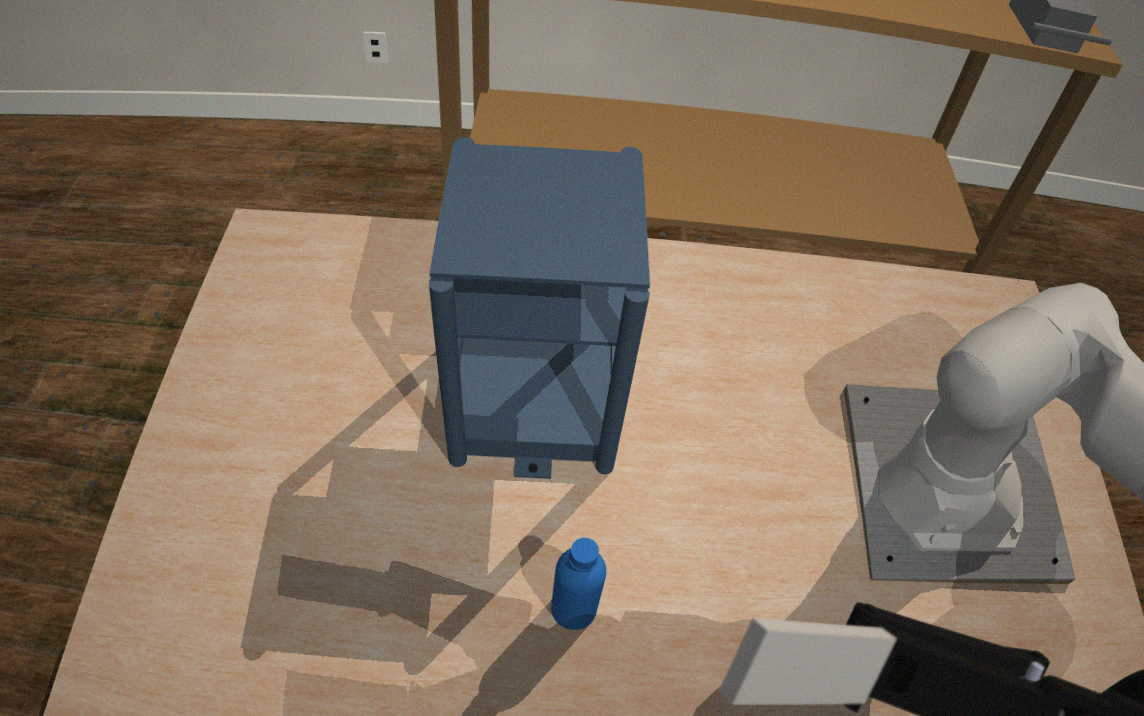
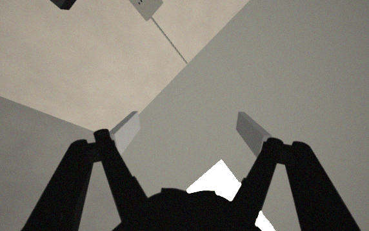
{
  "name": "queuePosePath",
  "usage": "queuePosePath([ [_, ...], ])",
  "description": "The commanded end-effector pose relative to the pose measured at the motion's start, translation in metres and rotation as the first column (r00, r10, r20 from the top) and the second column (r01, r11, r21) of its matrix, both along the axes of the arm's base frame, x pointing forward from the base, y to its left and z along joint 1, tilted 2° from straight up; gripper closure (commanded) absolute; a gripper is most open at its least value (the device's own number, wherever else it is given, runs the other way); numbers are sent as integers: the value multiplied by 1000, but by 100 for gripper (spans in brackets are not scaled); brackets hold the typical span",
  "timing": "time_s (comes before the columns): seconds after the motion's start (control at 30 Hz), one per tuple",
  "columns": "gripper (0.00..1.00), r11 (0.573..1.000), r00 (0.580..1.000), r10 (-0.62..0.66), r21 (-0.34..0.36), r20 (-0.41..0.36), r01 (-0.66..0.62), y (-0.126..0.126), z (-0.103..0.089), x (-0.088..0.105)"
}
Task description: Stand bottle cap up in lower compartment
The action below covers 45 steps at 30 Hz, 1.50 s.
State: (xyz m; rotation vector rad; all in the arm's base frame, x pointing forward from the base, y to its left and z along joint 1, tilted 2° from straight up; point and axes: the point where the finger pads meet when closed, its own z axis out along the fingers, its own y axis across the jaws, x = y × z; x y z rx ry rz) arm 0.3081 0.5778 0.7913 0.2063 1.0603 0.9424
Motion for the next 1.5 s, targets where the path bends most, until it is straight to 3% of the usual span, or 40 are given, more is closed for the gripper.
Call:
queuePosePath([
  [0.0, 0, 1000, 1000, 0, 0, 0, 0, 0, 0, 0],
  [0.63, 0, 1000, 1000, -2, -17, 7, 2, 0, 3, 2],
  [0.8, 0, 978, 997, -21, -206, 74, 36, 6, 28, 24],
  [1.03, 0, 938, 993, -26, -340, 112, 63, 11, 37, 42],
  [1.1, 0, 938, 993, -26, -340, 112, 63, 11, 37, 42],
  [1.13, 0, 918, 992, -27, -389, 124, 73, 13, 39, 49],
  [1.47, 0, 807, 987, -18, -580, 158, 108, 18, 36, 80],
])
